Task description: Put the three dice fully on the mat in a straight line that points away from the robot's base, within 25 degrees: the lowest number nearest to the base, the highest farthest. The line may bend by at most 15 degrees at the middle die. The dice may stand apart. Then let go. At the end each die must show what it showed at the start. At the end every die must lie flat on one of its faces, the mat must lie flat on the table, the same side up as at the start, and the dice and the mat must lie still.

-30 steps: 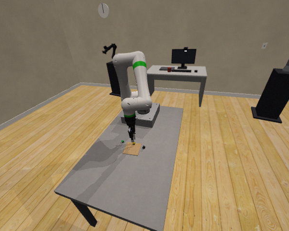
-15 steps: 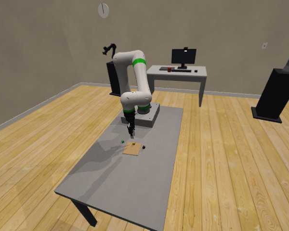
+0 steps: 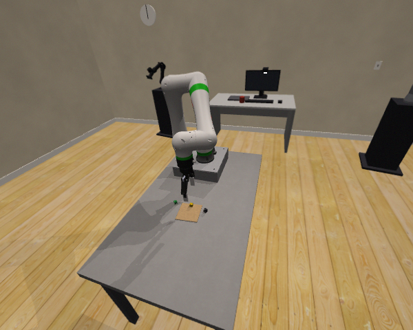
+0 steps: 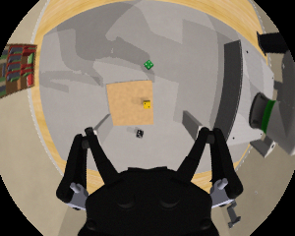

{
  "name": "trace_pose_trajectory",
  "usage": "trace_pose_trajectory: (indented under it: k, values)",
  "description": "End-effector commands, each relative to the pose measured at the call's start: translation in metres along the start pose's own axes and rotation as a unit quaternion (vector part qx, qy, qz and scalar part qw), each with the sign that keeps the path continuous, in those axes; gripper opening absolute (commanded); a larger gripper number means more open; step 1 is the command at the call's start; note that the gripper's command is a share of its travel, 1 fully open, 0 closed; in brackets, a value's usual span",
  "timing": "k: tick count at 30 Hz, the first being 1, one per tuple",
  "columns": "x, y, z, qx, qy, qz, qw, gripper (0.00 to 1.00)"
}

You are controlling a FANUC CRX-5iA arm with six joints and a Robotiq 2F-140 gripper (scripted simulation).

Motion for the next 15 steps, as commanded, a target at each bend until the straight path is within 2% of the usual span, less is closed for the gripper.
trace_pose_trajectory:
  k: [1,10,15]
  values:
    - [0.0,-0.0002,-0.0001,0.0,0.0,0.0,1.0,1.0]
    - [0.0003,-0.0001,-0.0002,0.0,-0.003,0.0,1.0,1.0]
    - [0.0041,0.0004,-0.001,0.0,-0.055,0.0,0.998,1.0]
Point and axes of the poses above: the point where the finger pads meet when closed, its own y axis out along the fingers, its own z axis across the jaws, x = y × z, the point moved 10 cm from there along -y, back along the fingers, and after that the axes turned 11 degrees about y, right-handed, at the moved point
